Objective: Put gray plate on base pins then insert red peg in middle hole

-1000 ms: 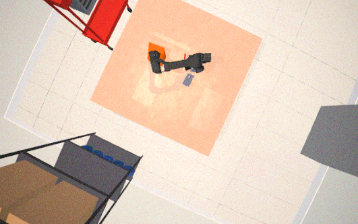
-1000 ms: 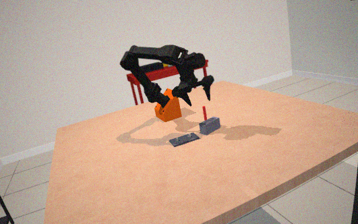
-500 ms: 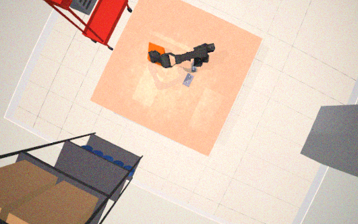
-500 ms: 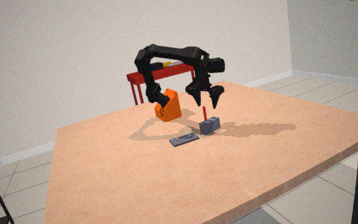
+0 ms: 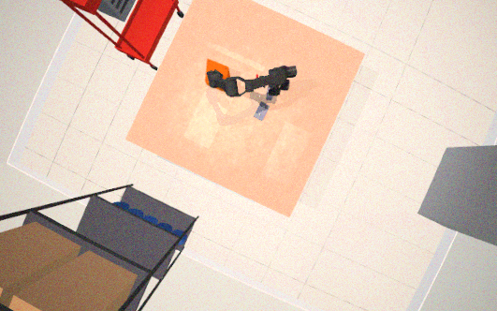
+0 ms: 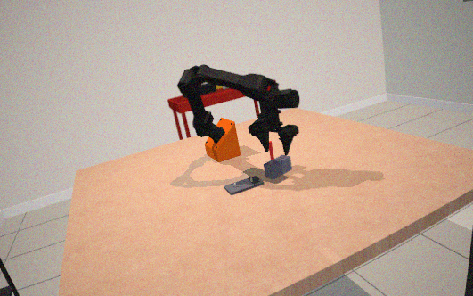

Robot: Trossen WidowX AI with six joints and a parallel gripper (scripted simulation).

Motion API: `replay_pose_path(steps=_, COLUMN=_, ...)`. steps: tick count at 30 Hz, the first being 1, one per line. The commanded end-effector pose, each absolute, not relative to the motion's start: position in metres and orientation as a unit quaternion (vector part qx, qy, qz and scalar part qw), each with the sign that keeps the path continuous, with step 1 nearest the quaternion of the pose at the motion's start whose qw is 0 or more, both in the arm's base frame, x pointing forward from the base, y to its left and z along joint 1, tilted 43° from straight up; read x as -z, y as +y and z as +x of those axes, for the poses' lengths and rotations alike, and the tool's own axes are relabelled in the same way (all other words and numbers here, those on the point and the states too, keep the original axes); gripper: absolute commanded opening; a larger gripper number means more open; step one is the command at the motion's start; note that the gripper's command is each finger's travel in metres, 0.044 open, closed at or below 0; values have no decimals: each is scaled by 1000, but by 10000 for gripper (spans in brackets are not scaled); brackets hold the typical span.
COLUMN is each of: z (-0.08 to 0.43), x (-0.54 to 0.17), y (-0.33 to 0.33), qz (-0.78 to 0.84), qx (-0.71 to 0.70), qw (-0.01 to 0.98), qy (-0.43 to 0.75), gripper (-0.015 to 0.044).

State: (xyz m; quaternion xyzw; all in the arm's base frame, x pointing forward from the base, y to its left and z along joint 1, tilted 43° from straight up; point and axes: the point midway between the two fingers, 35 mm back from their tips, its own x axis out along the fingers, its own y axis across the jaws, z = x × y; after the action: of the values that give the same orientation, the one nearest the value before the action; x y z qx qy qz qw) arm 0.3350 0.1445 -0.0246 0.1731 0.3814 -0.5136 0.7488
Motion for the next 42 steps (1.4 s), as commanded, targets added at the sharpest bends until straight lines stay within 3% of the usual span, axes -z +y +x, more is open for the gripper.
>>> replay_pose_path(steps=1, z=334, x=32, y=136, qz=166, qx=517, qw=748, qy=381, gripper=440)
replay_pose_path(steps=41, z=344, x=76, y=97, qz=166, qx=517, qw=748, qy=380, gripper=440)
replay_pose_path(steps=42, z=344, x=76, y=97, qz=166, qx=517, qw=748, qy=380, gripper=414)
